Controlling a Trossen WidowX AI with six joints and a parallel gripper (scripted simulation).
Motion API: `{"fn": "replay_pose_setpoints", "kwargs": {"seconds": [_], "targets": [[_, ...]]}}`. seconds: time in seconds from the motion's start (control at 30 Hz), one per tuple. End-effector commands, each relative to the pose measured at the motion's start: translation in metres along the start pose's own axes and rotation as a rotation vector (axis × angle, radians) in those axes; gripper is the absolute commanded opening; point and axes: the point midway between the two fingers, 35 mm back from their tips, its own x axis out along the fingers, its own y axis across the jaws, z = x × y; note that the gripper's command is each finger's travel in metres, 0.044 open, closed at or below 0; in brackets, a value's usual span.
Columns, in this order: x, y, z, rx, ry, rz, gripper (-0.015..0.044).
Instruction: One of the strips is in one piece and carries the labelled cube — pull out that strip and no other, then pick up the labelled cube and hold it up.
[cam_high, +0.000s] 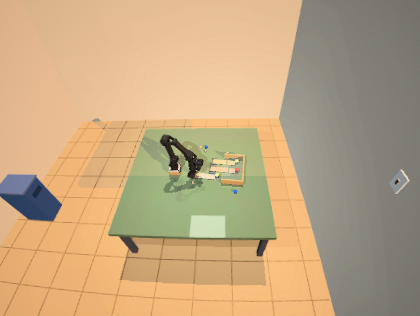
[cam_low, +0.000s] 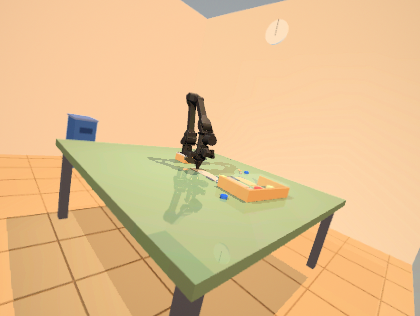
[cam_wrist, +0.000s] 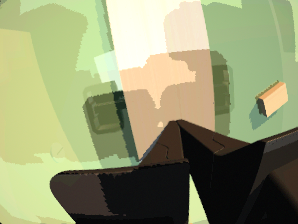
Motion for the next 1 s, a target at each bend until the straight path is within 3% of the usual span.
{"fn": "replay_pose_setpoints", "kwargs": {"seconds": [0.0, 0.07, 0.23, 0.4, 0.57, 0.97], "targets": [[0.004, 0.001, -0.011, -0.004, 0.032, 0.004, 0.0000], [0.004, 0.001, -0.011, -0.004, 0.032, 0.004, 0.0000], [-0.040, 0.000, 0.003, -0.004, 0.029, 0.004, 0.0000], [-0.042, 0.000, 0.003, -0.004, 0.031, 0.004, 0.0000], [-0.041, 0.001, 0.026, 0.137, 0.029, 0.002, 0.0131], [-0.045, 0.000, 0.067, 0.140, 0.025, 0.003, 0.0440]]}}
